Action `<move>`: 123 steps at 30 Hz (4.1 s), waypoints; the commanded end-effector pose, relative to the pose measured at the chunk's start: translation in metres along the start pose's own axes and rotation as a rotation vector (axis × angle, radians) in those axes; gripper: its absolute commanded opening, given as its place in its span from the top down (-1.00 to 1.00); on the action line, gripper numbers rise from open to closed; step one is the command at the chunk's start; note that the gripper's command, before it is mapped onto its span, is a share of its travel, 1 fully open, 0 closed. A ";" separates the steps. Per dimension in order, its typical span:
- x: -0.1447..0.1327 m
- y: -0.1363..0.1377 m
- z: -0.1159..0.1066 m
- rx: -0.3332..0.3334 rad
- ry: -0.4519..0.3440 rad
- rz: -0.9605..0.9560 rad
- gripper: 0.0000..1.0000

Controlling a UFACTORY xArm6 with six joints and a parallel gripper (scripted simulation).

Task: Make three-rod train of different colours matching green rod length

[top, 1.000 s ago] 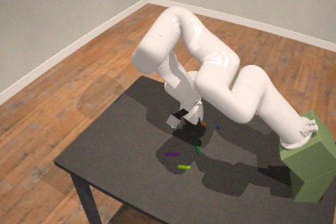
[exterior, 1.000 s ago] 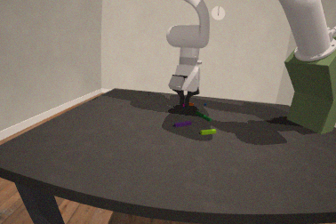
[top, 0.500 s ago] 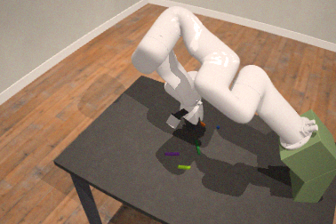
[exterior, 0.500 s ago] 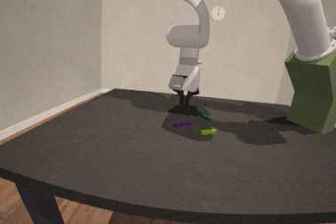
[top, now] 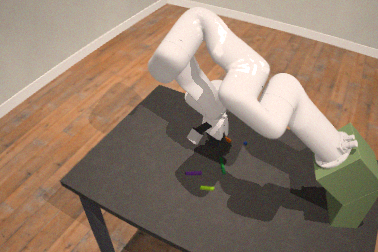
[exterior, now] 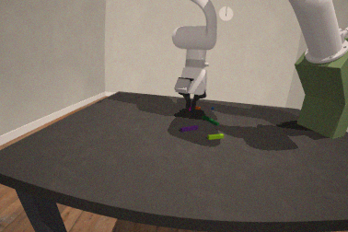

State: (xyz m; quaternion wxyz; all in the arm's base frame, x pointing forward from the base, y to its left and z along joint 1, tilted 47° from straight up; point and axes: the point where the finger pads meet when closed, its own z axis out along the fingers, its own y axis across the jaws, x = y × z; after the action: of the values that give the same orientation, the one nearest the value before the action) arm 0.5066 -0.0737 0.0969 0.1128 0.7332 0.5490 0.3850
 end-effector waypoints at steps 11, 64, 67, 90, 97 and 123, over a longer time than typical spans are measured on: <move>0.000 0.001 0.000 -0.002 0.000 0.000 0.92; 0.000 0.001 0.011 -0.002 0.000 0.000 0.92; 0.000 0.001 0.011 -0.002 0.000 0.000 0.92; 0.000 0.001 0.011 -0.002 0.000 0.000 0.68; 0.000 0.001 0.011 -0.002 0.000 0.000 0.51; 0.000 0.001 -0.047 -0.002 0.000 0.000 0.51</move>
State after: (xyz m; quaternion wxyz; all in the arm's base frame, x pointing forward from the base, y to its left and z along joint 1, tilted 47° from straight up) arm 0.4864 -0.0823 0.1170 0.1155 0.7331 0.5484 0.3854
